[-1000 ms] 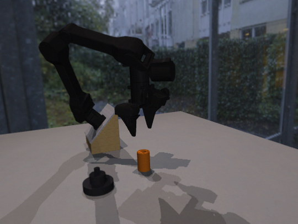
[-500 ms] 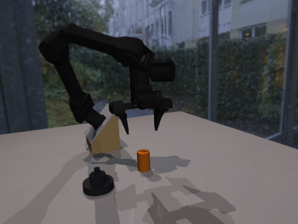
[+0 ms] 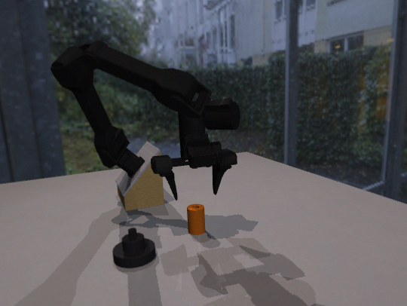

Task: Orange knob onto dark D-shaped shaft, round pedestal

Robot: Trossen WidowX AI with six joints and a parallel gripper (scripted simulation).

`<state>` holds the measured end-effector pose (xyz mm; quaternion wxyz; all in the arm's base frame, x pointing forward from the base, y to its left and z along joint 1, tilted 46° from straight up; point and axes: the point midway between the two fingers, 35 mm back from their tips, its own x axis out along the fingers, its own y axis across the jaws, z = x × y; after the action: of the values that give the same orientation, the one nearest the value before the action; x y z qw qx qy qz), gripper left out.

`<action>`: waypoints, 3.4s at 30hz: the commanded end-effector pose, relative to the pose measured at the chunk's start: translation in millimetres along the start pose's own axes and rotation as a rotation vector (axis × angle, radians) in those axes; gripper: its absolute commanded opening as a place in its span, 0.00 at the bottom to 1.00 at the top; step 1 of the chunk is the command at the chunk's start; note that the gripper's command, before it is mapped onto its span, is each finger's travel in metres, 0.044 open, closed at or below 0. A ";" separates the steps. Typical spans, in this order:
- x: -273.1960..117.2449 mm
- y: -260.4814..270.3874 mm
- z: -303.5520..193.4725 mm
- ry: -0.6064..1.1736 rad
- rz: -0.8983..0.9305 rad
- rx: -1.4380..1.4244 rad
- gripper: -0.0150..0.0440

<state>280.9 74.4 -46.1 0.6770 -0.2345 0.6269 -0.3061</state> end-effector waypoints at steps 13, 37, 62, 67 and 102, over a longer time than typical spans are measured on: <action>27.1 -0.8 -0.6 0.003 -0.007 -0.010 1.00; 65.7 -2.0 -1.0 0.002 -0.009 -0.010 1.00; 77.3 -3.1 -2.1 0.002 -0.011 -0.010 0.49; 62.1 0.6 1.3 0.002 -0.007 -0.010 0.26; -54.9 -19.3 19.1 0.005 0.010 -0.013 0.25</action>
<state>292.3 104.5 3.3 0.6737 -0.2329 0.6323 -0.3036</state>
